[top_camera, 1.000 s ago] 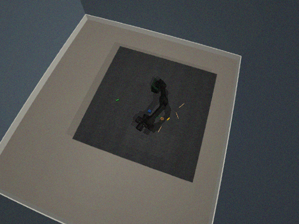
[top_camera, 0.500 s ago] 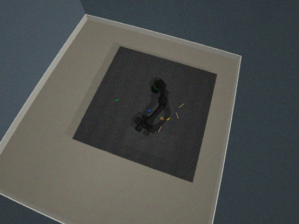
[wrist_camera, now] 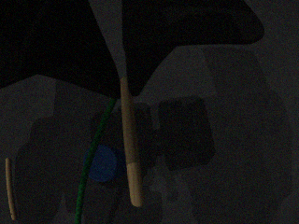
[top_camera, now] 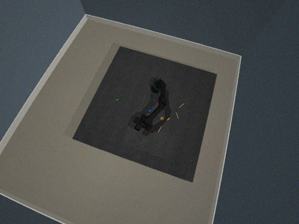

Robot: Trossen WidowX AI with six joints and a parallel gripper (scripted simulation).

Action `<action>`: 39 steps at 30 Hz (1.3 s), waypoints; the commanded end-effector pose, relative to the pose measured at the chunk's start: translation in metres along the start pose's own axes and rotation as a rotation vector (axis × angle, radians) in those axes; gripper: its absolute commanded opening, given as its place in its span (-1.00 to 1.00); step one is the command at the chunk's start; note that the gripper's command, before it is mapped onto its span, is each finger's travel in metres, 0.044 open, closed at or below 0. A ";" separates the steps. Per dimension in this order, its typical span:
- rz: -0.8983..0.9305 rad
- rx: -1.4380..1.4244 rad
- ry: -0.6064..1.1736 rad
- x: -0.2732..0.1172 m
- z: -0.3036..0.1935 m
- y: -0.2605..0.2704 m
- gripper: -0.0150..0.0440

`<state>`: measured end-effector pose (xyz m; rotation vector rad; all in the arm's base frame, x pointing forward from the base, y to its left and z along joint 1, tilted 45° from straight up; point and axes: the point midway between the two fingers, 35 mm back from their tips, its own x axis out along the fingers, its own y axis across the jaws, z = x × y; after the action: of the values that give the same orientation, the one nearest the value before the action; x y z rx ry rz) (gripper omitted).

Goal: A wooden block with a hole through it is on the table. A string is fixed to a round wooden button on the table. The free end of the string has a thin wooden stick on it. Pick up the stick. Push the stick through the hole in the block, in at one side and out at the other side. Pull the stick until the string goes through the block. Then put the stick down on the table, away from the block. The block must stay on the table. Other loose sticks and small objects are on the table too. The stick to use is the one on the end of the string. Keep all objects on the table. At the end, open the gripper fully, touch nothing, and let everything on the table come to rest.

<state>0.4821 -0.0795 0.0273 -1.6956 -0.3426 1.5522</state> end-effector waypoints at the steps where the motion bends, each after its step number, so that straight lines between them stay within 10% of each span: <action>1: -0.002 0.002 0.005 0.002 0.001 0.002 -0.49; 39: -0.002 0.001 0.007 0.032 0.021 0.033 -0.49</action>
<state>0.4607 -0.0715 -0.0161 -1.6957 -0.3443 1.5464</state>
